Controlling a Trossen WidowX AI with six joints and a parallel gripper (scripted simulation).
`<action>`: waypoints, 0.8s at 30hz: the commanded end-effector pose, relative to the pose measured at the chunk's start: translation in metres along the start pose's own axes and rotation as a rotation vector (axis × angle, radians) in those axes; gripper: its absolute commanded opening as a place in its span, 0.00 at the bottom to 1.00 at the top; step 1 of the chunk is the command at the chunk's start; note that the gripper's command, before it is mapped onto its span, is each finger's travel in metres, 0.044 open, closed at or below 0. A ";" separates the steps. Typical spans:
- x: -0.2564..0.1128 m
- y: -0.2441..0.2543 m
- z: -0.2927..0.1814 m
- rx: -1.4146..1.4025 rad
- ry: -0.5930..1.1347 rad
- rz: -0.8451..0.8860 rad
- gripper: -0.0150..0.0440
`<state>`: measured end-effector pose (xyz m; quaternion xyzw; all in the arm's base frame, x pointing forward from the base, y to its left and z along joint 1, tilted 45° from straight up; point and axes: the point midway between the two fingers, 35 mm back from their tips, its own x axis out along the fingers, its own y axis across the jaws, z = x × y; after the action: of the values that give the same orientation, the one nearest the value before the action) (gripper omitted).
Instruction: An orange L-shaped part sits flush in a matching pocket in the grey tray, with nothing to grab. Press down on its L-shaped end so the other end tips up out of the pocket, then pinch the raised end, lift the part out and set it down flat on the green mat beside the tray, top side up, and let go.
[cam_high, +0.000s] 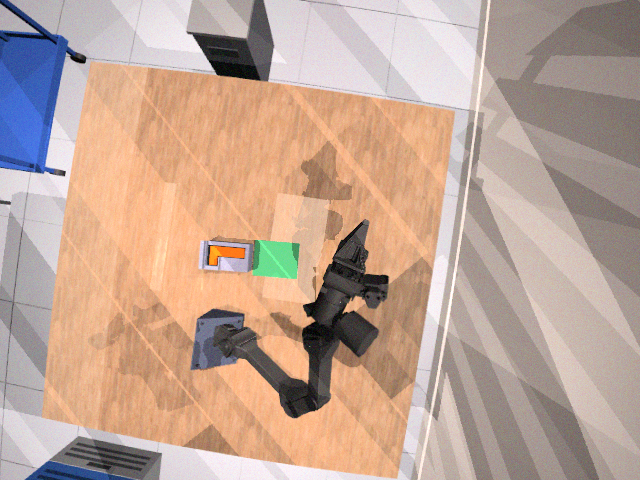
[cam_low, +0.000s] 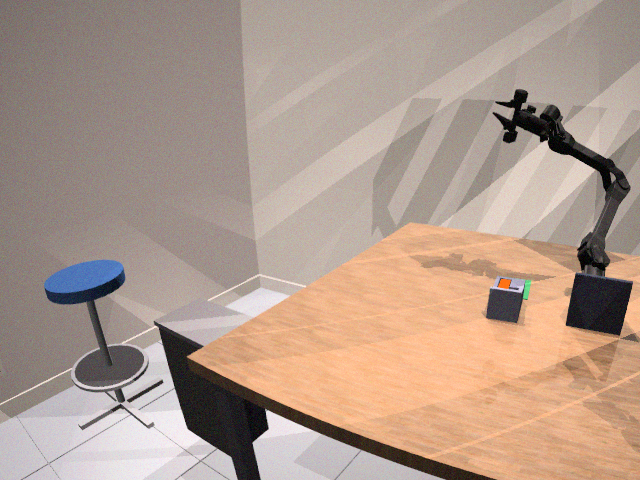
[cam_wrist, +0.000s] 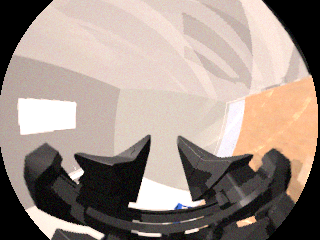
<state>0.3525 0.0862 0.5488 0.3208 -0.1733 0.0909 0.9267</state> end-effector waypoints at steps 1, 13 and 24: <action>0.012 -0.023 -0.072 -0.023 0.188 -0.098 0.56; -0.021 -0.096 -0.265 -0.180 0.721 -0.398 0.56; -0.141 -0.174 -0.395 -0.485 1.238 -0.747 0.56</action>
<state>0.4017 0.1908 0.1587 0.1018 0.4101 -0.0706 0.9036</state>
